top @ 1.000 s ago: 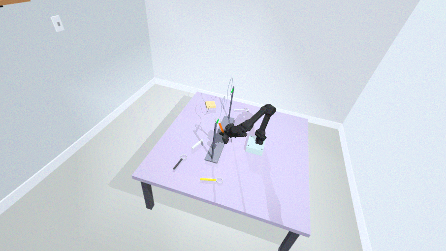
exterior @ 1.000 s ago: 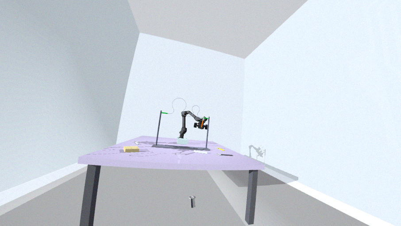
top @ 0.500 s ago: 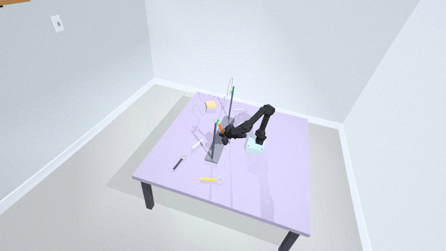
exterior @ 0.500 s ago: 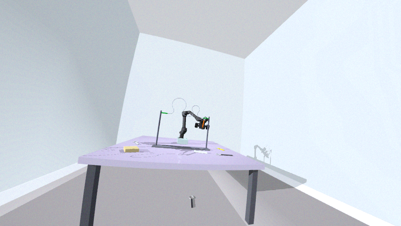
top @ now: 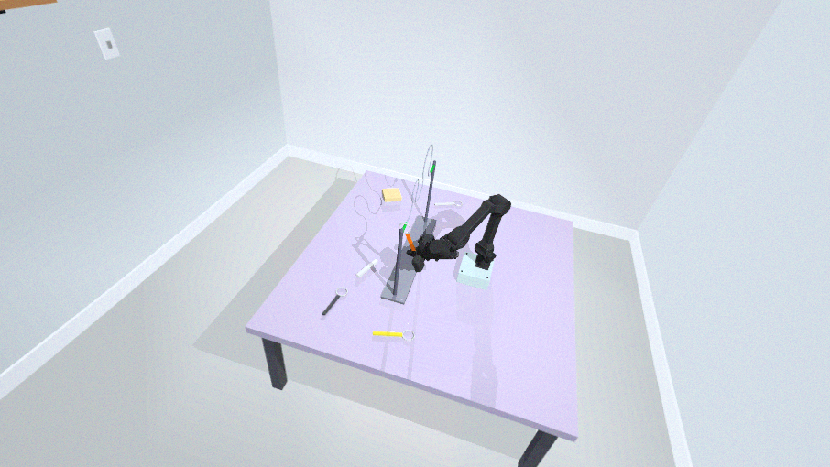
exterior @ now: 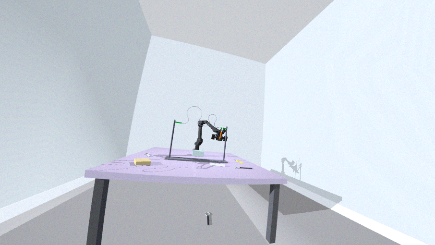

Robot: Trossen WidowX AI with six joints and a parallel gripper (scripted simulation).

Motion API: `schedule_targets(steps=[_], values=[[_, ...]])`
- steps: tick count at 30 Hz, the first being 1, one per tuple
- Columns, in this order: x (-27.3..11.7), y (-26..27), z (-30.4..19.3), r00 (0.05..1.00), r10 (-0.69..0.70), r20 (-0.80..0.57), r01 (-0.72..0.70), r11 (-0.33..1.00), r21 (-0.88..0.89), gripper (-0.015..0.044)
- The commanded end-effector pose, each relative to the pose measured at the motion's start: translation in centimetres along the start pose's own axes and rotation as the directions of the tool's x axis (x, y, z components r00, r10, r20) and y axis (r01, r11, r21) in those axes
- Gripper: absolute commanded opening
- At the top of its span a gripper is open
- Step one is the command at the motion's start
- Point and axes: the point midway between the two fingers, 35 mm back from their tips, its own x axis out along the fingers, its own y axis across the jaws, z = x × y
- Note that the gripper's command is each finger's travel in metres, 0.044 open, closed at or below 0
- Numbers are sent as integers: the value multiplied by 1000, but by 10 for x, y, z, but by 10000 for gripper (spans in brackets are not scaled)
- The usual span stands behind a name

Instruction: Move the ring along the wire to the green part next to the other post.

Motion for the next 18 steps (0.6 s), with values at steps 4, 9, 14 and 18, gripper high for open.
schedule_targets(steps=[4, 9, 14, 18], values=[[1, -1, -1, 1000, -3, 3, 3, 1000, 6, -150], [1, -1, -1, 1000, -3, 3, 3, 1000, 6, -150], [1, -1, -1, 1000, -3, 3, 3, 1000, 6, -150], [0, 0, -1, 1000, -1, 1, 1, 1000, 0, -97]])
